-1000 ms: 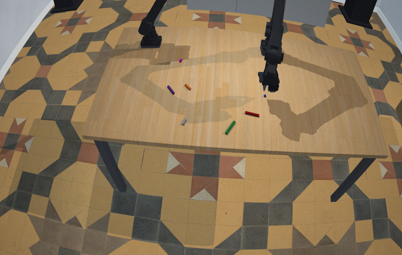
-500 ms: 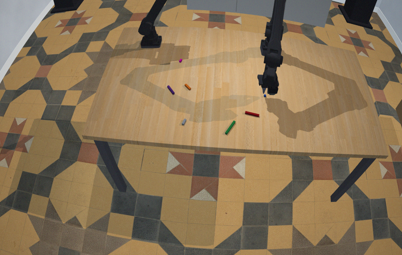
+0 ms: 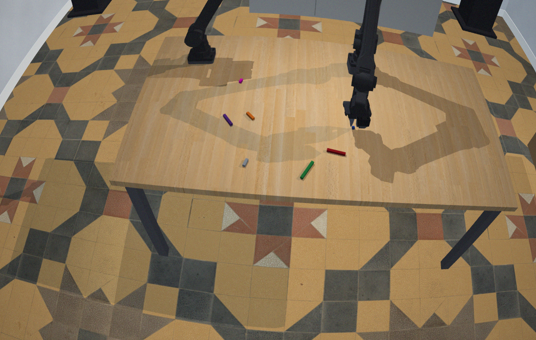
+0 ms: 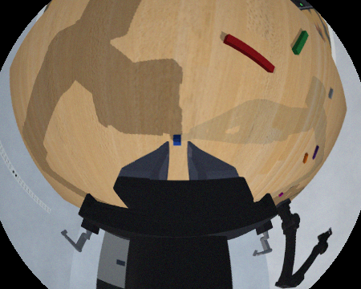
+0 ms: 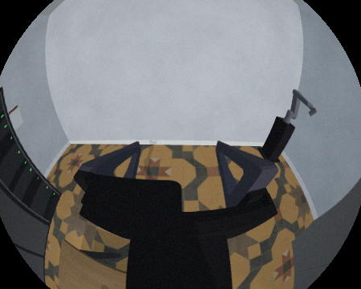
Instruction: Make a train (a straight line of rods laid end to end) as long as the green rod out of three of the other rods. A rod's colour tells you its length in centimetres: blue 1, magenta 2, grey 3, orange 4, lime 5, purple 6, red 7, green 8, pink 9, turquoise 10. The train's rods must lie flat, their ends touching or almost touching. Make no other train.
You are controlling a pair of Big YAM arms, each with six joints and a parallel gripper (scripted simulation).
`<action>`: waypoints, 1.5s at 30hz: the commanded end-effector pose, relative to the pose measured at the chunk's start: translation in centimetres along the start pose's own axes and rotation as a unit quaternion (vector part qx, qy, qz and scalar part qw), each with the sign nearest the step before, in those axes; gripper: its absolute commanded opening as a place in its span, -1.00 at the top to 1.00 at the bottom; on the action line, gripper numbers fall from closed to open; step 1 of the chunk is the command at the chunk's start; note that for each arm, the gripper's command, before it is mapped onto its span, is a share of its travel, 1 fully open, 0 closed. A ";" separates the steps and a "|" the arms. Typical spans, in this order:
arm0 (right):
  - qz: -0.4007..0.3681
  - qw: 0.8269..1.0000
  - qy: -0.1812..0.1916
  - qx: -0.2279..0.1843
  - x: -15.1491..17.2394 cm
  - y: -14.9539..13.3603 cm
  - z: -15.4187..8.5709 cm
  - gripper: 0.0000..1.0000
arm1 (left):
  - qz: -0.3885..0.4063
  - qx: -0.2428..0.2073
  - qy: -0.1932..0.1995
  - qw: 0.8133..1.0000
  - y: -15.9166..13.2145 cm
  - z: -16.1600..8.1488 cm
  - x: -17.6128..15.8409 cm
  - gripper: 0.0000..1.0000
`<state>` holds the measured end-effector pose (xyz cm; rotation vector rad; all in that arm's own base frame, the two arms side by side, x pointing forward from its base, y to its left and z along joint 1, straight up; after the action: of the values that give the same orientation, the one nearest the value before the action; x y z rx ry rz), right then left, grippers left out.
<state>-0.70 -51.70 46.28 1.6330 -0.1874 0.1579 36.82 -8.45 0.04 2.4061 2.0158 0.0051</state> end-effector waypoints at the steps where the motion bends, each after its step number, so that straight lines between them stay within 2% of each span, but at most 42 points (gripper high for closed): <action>1: 0.005 0.999 0.002 -0.036 0.3 3.8 0.5 -1.00 | -0.001 0.003 -0.001 1.000 -0.1 0.6 0.5 0.53; 40: 0.005 0.999 0.002 -0.036 0.3 3.8 0.5 -1.00 | -0.001 0.002 -0.001 1.000 -0.1 0.4 0.5 0.53; 45: 0.005 0.999 0.002 -0.036 0.3 3.8 0.5 -1.00 | -0.001 -0.011 -0.001 1.000 0.0 -0.4 0.5 0.53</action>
<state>-0.70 -51.70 46.28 1.6330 -0.1874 0.1579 36.86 -8.45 0.00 2.4051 2.0149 0.0067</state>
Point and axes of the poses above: on each arm, the point where the finger pads meet when closed, its own z axis out along the fingers, its own x axis across the jaws, y = z × x, the point moved 2 cm from there along -z, back along the fingers, and after that the axes turned 13 degrees about z, right-handed, at the moved point
